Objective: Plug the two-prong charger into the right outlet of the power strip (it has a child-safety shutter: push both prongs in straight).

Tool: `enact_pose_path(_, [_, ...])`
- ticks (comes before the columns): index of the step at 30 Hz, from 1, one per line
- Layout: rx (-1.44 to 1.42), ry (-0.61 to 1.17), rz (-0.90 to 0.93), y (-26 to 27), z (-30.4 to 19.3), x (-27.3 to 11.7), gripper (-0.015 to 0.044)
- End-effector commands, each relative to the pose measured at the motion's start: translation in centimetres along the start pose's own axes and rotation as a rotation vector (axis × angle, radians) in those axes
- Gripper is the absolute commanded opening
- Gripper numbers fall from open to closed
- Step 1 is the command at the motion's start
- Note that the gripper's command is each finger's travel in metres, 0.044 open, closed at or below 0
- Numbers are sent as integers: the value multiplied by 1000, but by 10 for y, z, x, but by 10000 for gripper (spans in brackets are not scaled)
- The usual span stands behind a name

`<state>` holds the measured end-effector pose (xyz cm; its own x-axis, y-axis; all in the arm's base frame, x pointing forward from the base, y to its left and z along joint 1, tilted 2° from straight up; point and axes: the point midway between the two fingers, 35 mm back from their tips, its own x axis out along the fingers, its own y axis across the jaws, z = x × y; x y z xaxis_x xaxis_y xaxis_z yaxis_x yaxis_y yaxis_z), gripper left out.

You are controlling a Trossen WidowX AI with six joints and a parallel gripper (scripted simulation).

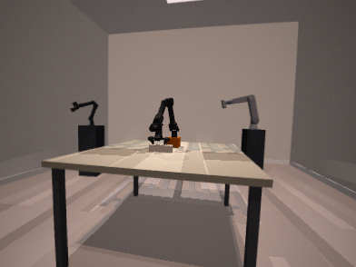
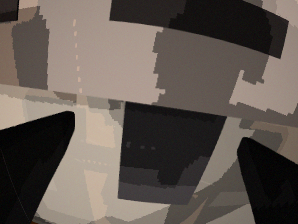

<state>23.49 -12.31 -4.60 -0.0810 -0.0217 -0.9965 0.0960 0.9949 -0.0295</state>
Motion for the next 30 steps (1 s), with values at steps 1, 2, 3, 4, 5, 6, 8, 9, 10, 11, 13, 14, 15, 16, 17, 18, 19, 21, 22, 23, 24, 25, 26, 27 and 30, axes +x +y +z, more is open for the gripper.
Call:
enact_pose_path(1, [-5, -9, 3, 1, -2, -1, 440])
enact_pose_path(2, [-5, -9, 3, 1, -3, -1, 440])
enact_pose_path(3, [-5, -9, 3, 1, -4, -1, 440])
enact_pose_path(4, [-5, -9, 3, 0, -5, -1, 440])
enact_pose_path(5, [-5, -9, 3, 0, -6, -1, 440])
enact_pose_path(6, [-5, -9, 3, 0, -8, -1, 440])
enact_pose_path(8, [-5, -9, 3, 0, -10, -1, 440])
enact_pose_path(9, [-5, -9, 3, 0, -11, -1, 440])
enact_pose_path(10, [-5, -9, 3, 0, -13, 0, 440])
enact_pose_path(11, [-5, -8, 3, 0, -14, 0, 440])
enact_pose_path(13, [-5, -8, 3, -1, -17, 0, 440])
enact_pose_path(14, [-5, -8, 3, -1, -18, 0, 440])
enact_pose_path(15, [-5, -8, 3, -1, -19, 0, 440])
enact_pose_path(16, [-5, -8, 3, -1, -20, 0, 440])
enact_pose_path(17, [-5, -8, 3, -1, -22, 0, 440])
enact_pose_path(18, [-5, -8, 3, -1, -23, 0, 440])
enact_pose_path(19, [-5, -8, 3, -1, -24, 1, 440])
enact_pose_path(21, [-5, -8, 3, -1, -27, 1, 440])
enact_pose_path(22, [-5, -8, 3, -1, -28, 1, 440])
enact_pose_path(23, [-5, -8, 3, -1, -30, 1, 440])
enact_pose_path(24, [-5, -8, 3, -1, -31, 1, 440])
enact_pose_path(25, [-5, -8, 3, -1, -32, 1, 440])
enact_pose_path(26, [-5, -8, 3, -1, -33, 2, 440])
enact_pose_path(27, [-5, -8, 3, -1, -35, 2, 440])
enact_pose_path(30, [-5, -8, 3, -1, -39, 2, 440])
